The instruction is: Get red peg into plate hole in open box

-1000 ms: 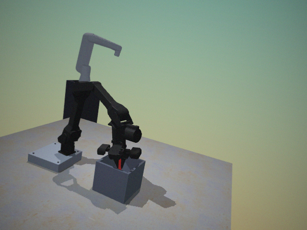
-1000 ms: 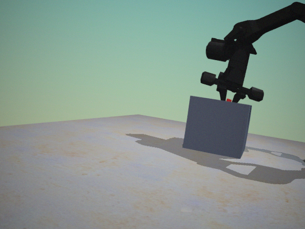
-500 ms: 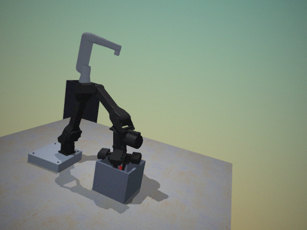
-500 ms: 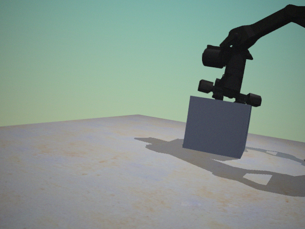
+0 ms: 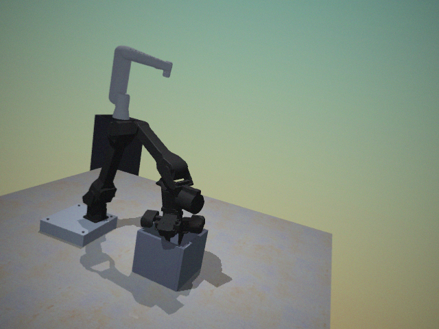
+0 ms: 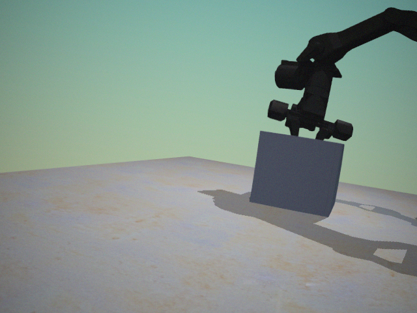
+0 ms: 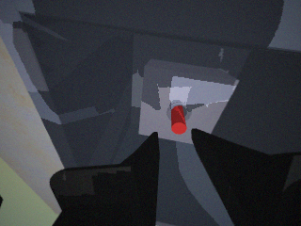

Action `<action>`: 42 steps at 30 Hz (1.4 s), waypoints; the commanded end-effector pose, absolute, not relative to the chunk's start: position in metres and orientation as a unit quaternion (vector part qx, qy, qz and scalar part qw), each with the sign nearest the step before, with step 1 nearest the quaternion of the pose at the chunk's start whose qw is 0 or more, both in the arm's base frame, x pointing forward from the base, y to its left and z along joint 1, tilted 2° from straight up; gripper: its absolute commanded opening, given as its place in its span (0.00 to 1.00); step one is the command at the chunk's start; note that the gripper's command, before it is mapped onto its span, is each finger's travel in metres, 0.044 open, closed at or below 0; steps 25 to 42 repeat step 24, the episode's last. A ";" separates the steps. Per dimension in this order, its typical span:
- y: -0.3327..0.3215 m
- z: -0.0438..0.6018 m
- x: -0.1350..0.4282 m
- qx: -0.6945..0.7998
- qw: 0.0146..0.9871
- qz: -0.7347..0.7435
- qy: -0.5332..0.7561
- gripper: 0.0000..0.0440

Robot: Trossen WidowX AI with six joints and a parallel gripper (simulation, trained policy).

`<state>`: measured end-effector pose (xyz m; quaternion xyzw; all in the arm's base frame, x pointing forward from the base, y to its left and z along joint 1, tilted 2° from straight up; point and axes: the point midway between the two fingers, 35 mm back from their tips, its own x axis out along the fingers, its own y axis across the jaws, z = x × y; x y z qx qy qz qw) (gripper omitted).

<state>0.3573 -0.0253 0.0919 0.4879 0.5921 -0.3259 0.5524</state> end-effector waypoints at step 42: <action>-0.039 0.159 0.392 0.570 0.544 -0.215 0.576 0.53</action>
